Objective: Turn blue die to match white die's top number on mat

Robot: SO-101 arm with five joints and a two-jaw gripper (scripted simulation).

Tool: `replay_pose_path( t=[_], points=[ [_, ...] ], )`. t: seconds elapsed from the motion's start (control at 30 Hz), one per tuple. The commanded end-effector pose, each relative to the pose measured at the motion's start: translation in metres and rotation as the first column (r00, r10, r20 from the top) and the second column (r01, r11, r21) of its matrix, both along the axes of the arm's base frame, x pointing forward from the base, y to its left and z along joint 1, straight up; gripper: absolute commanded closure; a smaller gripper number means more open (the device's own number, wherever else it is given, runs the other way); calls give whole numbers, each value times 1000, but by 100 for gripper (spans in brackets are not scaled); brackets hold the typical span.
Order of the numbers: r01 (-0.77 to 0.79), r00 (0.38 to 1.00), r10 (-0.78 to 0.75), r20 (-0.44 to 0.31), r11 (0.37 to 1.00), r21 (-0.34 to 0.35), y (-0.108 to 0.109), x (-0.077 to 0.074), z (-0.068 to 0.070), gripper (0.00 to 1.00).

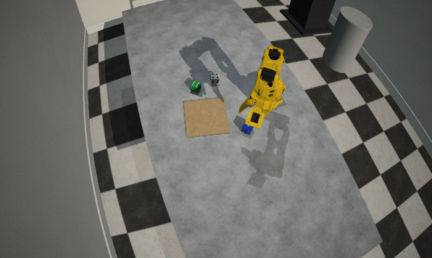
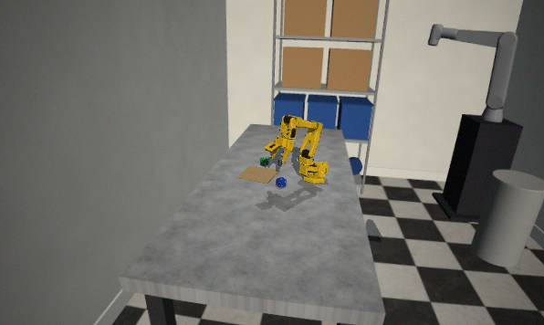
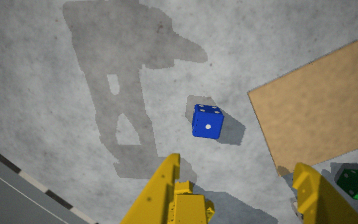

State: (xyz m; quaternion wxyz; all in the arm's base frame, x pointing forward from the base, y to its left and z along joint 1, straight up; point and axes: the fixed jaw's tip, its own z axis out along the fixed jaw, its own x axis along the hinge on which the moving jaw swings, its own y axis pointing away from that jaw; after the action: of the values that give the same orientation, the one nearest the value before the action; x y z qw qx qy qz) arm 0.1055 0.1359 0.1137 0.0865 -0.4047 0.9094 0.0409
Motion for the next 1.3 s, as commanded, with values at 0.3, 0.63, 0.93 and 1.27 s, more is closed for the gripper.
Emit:
replay_pose_path(
  t=[0.3, 0.63, 0.93, 1.27],
  points=[
    [72, 997, -73, 20, 996, 58, 6, 3, 11, 65],
    [73, 997, -73, -5, 997, 23, 6, 3, 4, 65],
    [65, 989, -83, -124, 987, -145, 4, 1, -26, 65],
    [32, 962, -115, -246, 948, -317, -4, -6, -57, 65]
  ],
)
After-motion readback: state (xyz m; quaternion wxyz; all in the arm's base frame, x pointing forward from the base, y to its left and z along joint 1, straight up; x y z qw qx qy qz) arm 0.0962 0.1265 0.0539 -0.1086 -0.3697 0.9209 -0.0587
